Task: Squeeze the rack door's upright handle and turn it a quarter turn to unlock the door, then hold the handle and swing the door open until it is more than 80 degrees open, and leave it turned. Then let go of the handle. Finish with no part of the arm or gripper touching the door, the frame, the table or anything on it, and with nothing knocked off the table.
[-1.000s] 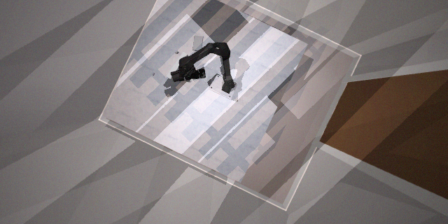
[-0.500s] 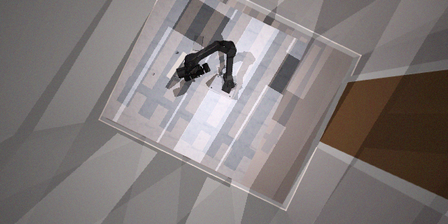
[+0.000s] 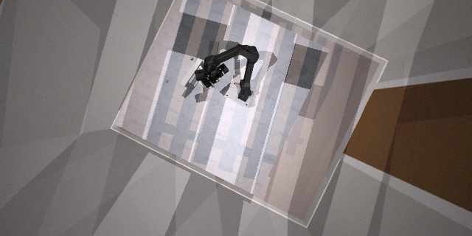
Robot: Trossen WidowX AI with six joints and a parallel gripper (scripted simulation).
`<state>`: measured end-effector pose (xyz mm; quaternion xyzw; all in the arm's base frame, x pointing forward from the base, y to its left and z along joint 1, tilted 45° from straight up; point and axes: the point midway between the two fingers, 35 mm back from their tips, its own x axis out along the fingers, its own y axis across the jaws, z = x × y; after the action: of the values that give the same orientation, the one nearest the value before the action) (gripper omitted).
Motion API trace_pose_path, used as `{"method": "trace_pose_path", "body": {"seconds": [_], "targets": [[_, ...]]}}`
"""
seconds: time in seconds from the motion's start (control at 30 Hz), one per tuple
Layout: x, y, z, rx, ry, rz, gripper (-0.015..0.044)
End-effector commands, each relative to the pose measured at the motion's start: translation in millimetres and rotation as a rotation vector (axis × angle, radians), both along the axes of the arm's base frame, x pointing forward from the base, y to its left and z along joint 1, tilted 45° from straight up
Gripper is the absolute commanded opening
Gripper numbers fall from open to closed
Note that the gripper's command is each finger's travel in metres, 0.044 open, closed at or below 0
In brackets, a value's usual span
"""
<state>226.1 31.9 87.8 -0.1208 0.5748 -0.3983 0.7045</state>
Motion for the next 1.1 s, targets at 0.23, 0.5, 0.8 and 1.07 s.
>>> {"method": "trace_pose_path", "body": {"seconds": [0.23, 0.5, 0.8, 1.07], "targets": [[-2.0, -15.9, 15.3, -0.008, 0.12, 0.129, 0.0012], [-1.6, -27.1, 26.5, -0.011, 0.204, 0.213, 0.0012], [0.8, -39.5, 38.8, -0.015, 0.296, 0.306, 0.0012], [1.5, -43.0, 42.3, -0.016, 0.321, 0.332, 0.0012]]}}
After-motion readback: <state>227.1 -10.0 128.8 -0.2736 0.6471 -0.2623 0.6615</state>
